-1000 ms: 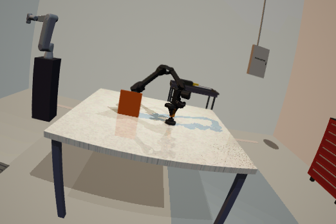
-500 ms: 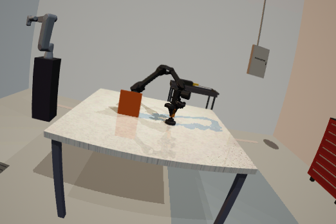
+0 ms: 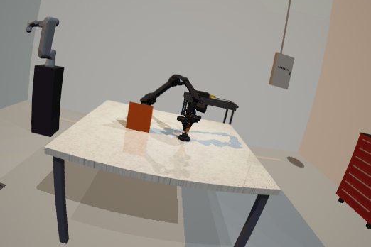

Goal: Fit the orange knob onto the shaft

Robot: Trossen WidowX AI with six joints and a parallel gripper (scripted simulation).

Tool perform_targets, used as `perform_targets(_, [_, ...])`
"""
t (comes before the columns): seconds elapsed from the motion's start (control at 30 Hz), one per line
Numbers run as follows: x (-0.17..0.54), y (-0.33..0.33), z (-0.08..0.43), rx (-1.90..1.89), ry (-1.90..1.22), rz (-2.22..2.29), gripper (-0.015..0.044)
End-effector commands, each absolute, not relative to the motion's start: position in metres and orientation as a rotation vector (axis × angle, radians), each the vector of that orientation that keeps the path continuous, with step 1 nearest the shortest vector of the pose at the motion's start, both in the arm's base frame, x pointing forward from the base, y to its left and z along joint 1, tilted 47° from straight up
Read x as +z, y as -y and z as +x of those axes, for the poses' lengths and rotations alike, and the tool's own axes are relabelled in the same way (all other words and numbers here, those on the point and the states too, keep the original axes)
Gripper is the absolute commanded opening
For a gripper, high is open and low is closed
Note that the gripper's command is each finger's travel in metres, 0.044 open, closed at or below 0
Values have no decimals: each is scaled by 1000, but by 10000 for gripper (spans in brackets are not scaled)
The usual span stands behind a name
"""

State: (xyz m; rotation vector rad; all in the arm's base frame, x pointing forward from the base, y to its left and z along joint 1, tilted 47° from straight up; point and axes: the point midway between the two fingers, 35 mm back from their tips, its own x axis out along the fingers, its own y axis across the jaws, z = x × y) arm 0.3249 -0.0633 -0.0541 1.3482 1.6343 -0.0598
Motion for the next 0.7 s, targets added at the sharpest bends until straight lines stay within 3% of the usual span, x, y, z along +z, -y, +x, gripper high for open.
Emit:
perform_targets(0.0, [-55, 63, 324, -118, -1646, 1397, 0])
perform_targets(0.67, [-57, 61, 324, -118, -1646, 1397, 0])
